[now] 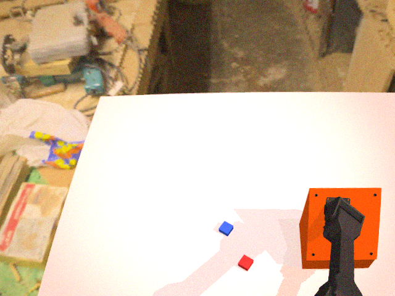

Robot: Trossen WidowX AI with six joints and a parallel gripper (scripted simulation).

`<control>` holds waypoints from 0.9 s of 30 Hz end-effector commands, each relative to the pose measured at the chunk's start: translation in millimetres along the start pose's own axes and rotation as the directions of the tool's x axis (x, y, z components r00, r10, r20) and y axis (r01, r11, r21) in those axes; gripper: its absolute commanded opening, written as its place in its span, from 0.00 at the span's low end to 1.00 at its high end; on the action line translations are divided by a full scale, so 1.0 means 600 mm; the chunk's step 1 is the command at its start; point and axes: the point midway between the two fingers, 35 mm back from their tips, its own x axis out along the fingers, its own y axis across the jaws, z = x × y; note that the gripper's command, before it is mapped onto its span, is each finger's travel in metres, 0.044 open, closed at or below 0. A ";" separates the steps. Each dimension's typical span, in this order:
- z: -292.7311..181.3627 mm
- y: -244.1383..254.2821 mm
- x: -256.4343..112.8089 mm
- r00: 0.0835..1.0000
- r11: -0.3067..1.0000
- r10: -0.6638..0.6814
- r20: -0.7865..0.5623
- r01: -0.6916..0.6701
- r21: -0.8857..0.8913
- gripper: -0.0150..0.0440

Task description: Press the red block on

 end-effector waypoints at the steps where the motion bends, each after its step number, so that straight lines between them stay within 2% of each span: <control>1: 0.000 0.000 0.000 1.000 1.000 0.000 0.000 0.000 0.000 0.98; 3: 0.001 0.008 0.009 1.000 1.000 -0.001 0.024 0.001 0.014 1.00; 7: 0.005 0.071 0.052 0.983 0.991 0.049 0.176 -0.069 0.111 1.00; 11: -0.006 0.161 0.076 0.926 0.937 0.191 0.326 -0.271 0.219 1.00; 15: -0.038 0.263 0.073 0.815 0.782 0.387 0.432 -0.538 0.315 1.00; 19: -0.087 0.362 0.039 0.639 0.481 0.585 0.499 -0.769 0.421 1.00; 22: -0.131 0.425 -0.006 0.469 0.172 0.706 0.531 -0.841 0.514 1.00; 25: -0.176 0.471 -0.065 0.276 -0.163 0.783 0.557 -0.774 0.612 1.00; 27: -0.206 0.492 -0.109 0.144 -0.368 0.804 0.577 -0.643 0.672 1.00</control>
